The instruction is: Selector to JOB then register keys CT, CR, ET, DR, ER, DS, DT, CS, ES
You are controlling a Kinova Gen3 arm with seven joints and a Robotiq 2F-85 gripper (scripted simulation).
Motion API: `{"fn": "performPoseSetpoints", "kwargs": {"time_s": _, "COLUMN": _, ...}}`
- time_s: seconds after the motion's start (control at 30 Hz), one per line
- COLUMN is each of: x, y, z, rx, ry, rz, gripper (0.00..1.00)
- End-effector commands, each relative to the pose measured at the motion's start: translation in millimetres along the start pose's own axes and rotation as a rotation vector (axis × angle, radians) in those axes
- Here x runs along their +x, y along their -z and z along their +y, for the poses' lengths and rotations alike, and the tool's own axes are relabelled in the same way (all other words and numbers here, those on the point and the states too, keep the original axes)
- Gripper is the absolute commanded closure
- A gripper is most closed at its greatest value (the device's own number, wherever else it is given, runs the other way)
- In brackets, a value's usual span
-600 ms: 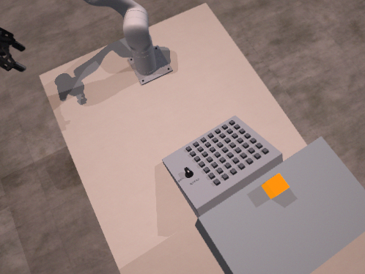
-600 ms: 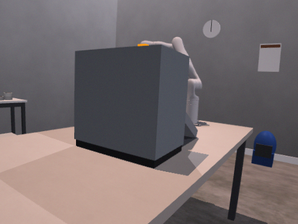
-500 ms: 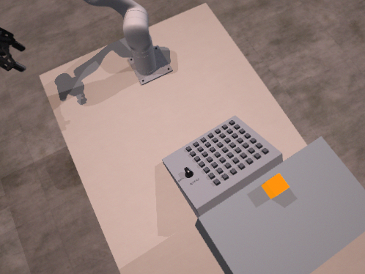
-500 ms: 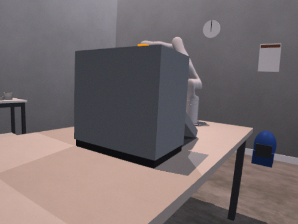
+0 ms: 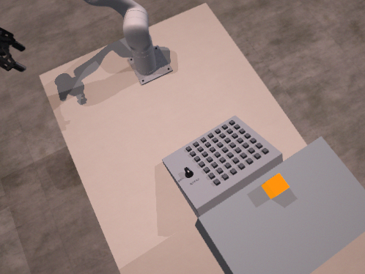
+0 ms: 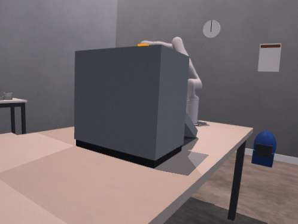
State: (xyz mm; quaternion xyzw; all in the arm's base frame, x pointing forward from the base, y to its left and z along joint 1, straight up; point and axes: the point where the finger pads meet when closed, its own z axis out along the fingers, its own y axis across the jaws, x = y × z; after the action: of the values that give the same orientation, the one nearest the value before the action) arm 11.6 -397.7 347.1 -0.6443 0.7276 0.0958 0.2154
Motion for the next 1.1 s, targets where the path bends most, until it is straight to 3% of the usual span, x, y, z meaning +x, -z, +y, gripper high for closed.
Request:
{"fn": "performPoseSetpoints", "kwargs": {"time_s": 0.0, "x": 0, "y": 0.5, "z": 0, "rx": 0.0, "ry": 0.0, "rz": 0.002, "gripper": 0.0}}
{"fn": "performPoseSetpoints", "kwargs": {"time_s": 0.53, "x": -13, "y": -11.5, "z": -12, "rx": 0.014, "ry": 0.005, "rz": 0.017, "gripper": 0.0}}
{"fn": "performPoseSetpoints", "kwargs": {"time_s": 0.77, "x": -35, "y": -32.7, "z": -31, "rx": 0.034, "ry": 0.022, "rz": 0.034, "gripper": 0.0}}
{"fn": "performPoseSetpoints", "kwargs": {"time_s": 1.0, "x": -72, "y": -68.9, "z": -61, "rx": 0.061, "ry": 0.063, "rz": 0.066, "gripper": 0.0}}
{"fn": "performPoseSetpoints", "kwargs": {"time_s": 1.07, "x": -72, "y": -68.9, "z": -61, "rx": 0.061, "ry": 0.063, "rz": 0.066, "gripper": 0.0}}
